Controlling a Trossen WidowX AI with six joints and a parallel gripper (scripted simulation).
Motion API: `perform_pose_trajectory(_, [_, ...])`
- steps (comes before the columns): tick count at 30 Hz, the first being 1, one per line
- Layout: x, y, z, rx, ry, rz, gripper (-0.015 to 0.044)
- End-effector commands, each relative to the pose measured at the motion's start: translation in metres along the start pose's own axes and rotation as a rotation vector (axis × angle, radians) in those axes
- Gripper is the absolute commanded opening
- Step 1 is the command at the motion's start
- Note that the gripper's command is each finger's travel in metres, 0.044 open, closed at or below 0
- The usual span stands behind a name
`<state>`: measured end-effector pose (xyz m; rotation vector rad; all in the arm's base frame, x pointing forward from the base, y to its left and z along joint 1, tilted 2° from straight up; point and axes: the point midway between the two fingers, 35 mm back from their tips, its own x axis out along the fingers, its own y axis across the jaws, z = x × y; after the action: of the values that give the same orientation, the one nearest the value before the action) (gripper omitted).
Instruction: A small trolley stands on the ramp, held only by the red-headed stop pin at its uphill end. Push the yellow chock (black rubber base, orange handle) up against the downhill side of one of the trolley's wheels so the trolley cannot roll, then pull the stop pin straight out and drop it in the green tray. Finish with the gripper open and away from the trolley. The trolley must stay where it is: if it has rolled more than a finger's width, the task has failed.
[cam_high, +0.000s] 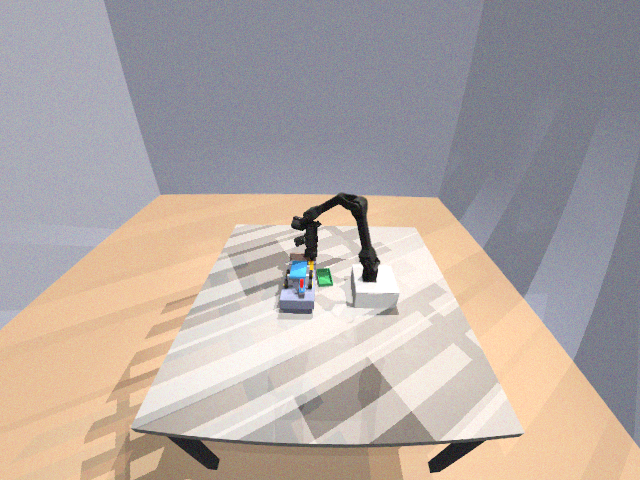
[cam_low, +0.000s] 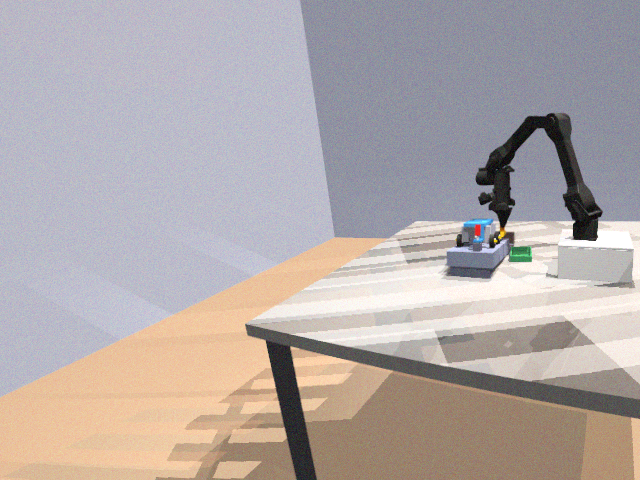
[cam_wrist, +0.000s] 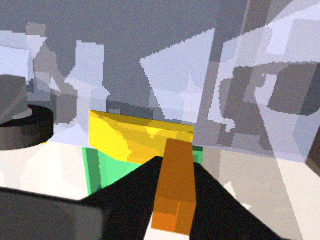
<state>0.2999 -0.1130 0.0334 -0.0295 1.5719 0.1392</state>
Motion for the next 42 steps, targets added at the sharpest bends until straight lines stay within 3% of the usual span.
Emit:
perform_pose_trajectory(1, [0.012,0.003,-0.003,0.003,0.006,0.009,0.0000])
perform_pose_trajectory(42, [0.009,0.035,0.003,0.003,0.005,0.011,0.0000])
